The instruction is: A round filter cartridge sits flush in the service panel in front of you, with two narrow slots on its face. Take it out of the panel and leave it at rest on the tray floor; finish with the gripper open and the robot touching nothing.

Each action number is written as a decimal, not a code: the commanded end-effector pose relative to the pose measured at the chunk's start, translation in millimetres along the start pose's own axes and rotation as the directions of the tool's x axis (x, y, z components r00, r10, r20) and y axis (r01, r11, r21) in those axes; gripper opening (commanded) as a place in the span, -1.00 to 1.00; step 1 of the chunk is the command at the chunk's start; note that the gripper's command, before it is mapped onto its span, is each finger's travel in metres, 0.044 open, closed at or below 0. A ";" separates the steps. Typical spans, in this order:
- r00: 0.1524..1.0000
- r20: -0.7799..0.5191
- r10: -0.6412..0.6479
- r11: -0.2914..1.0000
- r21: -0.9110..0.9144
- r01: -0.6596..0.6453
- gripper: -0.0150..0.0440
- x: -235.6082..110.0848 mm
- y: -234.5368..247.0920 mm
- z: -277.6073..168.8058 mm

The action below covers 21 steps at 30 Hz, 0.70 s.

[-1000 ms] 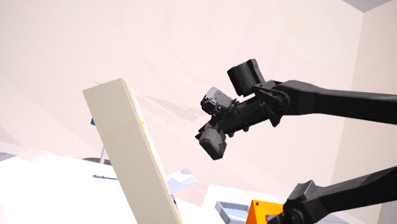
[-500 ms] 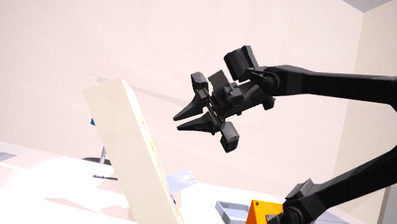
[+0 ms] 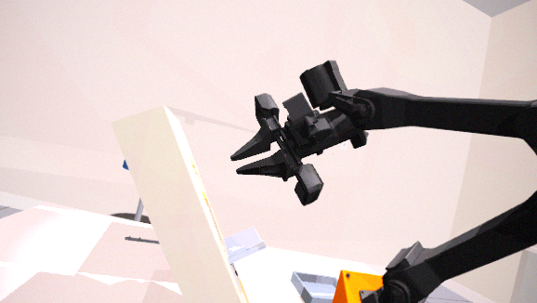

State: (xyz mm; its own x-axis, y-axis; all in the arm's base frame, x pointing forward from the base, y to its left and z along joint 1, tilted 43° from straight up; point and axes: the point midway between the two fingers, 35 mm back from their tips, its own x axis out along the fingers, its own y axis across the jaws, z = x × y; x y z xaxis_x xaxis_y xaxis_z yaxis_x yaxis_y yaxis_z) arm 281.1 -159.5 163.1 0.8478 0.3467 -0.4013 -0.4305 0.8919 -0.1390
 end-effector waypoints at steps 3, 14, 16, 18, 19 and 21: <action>1.000 -0.003 0.003 1.000 0.001 -0.003 -0.15 10.2 0.0 -1.3; 1.000 -0.004 0.003 1.000 0.000 -0.003 -0.15 28.0 -0.3 -1.3; 1.000 -0.004 0.003 1.000 0.000 -0.003 -0.15 31.2 -0.3 -1.1; 1.000 -0.003 0.003 1.000 0.000 -0.003 -0.15 34.4 -0.1 -0.9; 1.000 -0.002 0.002 1.000 0.000 -0.002 -0.15 36.0 -0.1 -0.7; 1.000 -0.001 0.002 1.000 0.000 -0.002 -0.15 39.2 0.1 -0.4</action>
State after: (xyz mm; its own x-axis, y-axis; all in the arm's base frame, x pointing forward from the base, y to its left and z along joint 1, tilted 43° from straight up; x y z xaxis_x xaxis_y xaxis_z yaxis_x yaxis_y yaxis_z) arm 309.8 -148.4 150.5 0.8470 0.3494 -0.4006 -0.4342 0.8896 -0.1420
